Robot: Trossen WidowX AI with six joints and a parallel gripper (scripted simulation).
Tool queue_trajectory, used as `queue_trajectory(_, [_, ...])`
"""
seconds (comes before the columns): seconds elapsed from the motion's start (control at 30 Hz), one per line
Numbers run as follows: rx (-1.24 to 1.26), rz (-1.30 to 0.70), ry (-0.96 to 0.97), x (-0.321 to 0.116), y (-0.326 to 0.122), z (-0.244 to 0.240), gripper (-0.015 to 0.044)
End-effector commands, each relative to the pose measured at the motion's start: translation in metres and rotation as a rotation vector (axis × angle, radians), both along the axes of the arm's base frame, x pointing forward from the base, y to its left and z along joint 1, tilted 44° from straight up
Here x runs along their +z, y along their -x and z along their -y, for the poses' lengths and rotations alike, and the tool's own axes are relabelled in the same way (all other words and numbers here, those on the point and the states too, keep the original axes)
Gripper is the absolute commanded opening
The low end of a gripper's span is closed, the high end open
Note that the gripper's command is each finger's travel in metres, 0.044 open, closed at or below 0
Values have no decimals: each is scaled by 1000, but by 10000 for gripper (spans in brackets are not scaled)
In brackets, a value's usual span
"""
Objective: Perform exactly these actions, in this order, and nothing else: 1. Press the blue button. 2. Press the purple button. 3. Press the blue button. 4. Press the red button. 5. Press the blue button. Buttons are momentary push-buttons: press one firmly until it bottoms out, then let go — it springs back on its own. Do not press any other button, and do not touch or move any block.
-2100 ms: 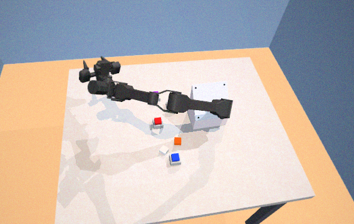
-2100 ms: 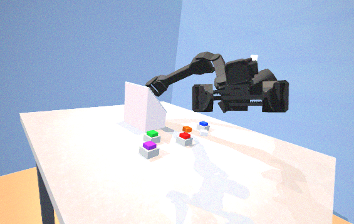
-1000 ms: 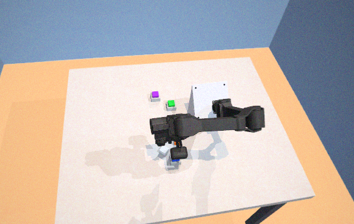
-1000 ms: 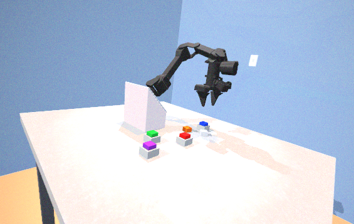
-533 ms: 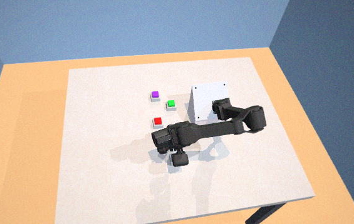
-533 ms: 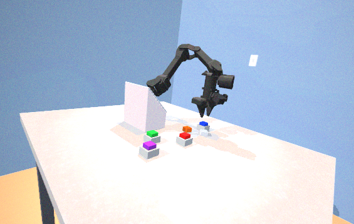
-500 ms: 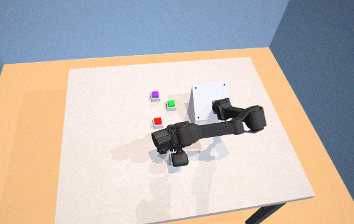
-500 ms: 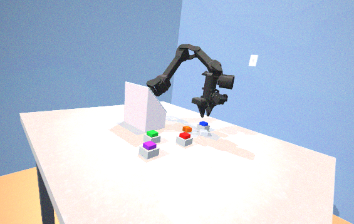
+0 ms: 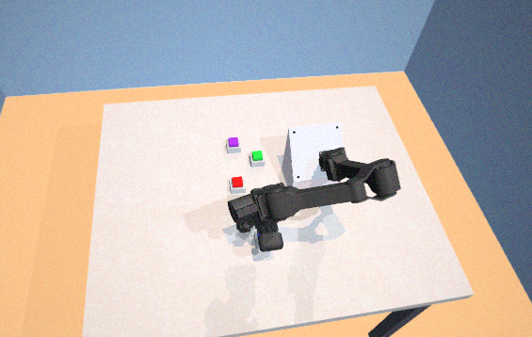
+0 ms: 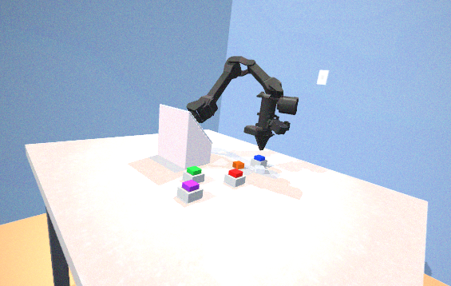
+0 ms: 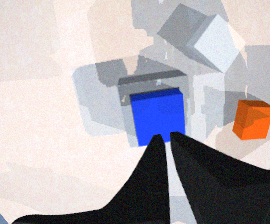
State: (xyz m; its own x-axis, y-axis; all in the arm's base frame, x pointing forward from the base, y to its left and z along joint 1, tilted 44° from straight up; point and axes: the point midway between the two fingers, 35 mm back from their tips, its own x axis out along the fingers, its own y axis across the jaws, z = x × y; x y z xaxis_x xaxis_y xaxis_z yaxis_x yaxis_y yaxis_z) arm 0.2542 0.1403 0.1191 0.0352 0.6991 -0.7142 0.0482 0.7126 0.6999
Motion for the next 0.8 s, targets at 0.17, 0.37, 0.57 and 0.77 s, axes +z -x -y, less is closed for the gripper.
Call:
queue_trajectory(0.17, [0, -4, 3, -10, 0, -9, 20])
queue_trajectory(0.37, [0, -4, 3, -17, -1, -16, 20])
queue_trajectory(0.57, [0, -4, 2, -24, 0, -22, 20])
queue_trajectory(0.77, [0, -4, 2, -24, 0, -23, 20])
